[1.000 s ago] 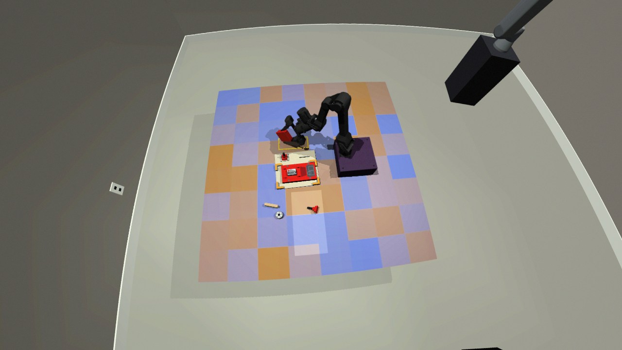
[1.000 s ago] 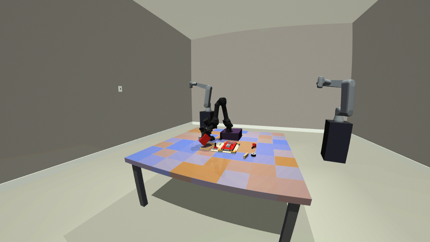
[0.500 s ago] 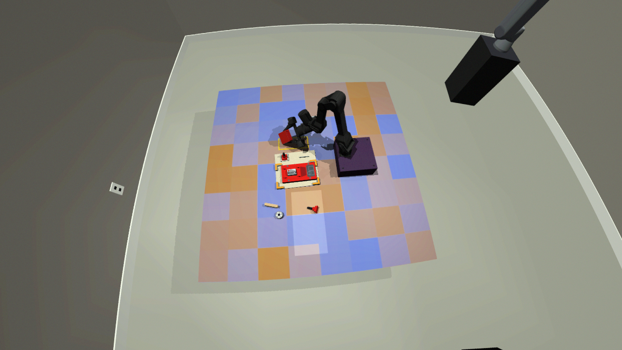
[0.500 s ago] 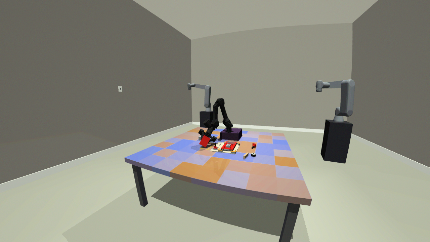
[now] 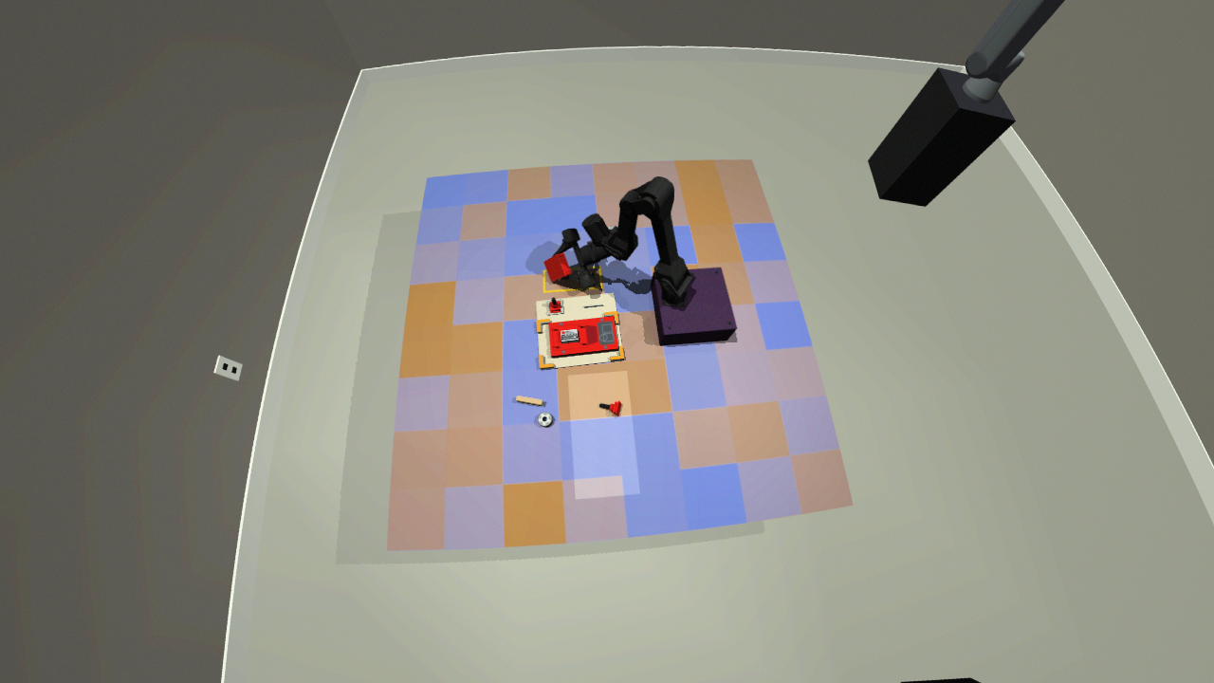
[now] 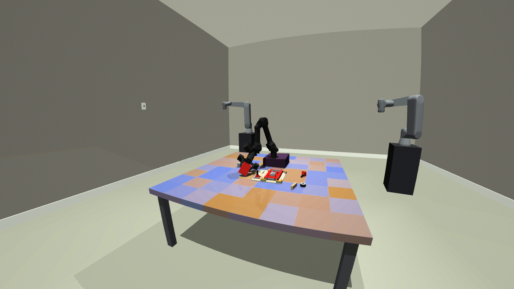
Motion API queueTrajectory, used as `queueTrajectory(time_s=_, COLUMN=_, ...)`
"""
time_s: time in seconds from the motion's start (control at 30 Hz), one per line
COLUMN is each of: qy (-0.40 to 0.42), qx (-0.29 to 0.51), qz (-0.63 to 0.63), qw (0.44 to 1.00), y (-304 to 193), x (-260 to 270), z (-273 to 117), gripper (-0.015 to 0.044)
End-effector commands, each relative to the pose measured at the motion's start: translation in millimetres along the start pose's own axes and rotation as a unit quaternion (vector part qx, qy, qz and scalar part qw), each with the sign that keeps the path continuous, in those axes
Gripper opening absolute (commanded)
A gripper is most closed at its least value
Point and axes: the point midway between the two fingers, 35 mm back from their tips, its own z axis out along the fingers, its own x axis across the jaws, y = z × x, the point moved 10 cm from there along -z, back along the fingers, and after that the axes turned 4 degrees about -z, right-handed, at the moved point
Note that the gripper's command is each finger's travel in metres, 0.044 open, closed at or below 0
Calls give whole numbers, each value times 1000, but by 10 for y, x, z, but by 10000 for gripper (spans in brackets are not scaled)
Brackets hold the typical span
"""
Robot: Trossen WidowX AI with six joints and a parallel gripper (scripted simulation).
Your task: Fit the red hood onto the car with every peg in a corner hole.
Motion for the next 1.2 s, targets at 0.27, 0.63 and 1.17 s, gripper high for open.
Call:
queueTrajectory(time_s=0.27, qy=1, qx=0, qz=2, qw=1000, y=0, x=1, z=-1, gripper=440)
queueTrajectory(time_s=0.63, qy=-3, qx=-3, qz=95, qw=995, y=-61, x=188, z=-373, gripper=440)
queueTrajectory(time_s=1.17, qy=-1, qx=-4, qz=214, qw=977, y=-170, x=281, z=-881, gripper=440)
